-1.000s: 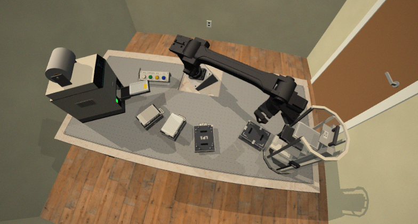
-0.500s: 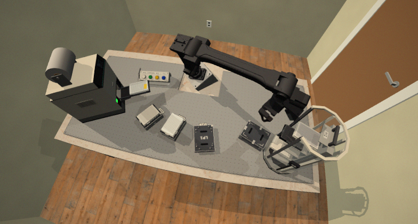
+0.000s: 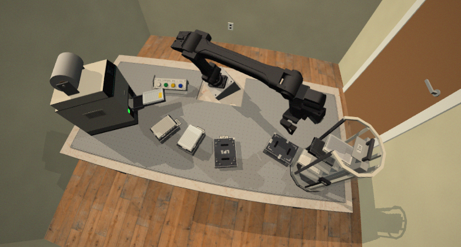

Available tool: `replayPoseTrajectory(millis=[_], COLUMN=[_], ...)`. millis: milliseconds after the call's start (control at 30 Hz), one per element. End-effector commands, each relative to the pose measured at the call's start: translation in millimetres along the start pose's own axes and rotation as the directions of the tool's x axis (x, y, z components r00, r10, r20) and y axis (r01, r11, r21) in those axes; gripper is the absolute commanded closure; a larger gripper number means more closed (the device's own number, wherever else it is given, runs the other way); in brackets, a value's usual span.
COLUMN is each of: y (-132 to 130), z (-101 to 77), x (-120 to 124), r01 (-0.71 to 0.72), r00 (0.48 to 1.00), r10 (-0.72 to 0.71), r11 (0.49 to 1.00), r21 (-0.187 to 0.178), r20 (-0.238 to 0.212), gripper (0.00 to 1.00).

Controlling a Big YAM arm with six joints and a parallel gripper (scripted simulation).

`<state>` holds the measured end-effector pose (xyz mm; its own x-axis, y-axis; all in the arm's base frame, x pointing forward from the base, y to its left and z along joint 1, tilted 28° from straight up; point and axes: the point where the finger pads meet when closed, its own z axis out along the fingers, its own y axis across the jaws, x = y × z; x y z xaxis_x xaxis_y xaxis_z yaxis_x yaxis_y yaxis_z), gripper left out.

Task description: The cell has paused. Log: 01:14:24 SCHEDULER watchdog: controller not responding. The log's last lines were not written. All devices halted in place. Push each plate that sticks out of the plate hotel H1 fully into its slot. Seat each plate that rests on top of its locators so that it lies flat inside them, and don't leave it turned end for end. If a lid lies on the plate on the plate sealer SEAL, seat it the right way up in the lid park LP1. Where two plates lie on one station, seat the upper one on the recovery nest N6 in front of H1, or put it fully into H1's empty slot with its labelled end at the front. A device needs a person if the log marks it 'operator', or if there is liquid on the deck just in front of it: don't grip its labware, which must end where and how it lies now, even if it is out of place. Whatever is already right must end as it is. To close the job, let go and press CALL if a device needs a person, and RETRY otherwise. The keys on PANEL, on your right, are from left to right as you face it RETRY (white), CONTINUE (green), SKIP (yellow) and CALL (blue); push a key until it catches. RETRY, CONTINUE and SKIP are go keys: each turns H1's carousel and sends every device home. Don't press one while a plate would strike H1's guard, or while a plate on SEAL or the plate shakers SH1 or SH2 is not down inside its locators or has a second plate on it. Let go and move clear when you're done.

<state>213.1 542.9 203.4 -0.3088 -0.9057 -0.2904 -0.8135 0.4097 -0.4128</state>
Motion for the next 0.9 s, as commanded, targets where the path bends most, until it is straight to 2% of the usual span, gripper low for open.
replayPoseTrajectory(millis=[0,233,500,567,867], y=[0.9,-6.8,-6.9,-6.9,-7.2], z=[-3.5,-0.2,-0.7,-0.7,-1.3], x=[-5.4,-5.2,-5.3,-5.3,-5.1], r01=[0.044,0.075,0.126,0.126,0.185], r00=[0.997,0.974,0.916,0.916,0.813], r10=[-0.043,-0.068,-0.104,-0.104,-0.135], r11=[0.999,0.997,0.991,0.991,0.982], r21=[-0.013,-0.025,-0.033,-0.033,-0.031], r20=[0.064,0.215,0.387,0.387,0.566], gripper=[0.00,0.00,0.00,0.00,0.00])
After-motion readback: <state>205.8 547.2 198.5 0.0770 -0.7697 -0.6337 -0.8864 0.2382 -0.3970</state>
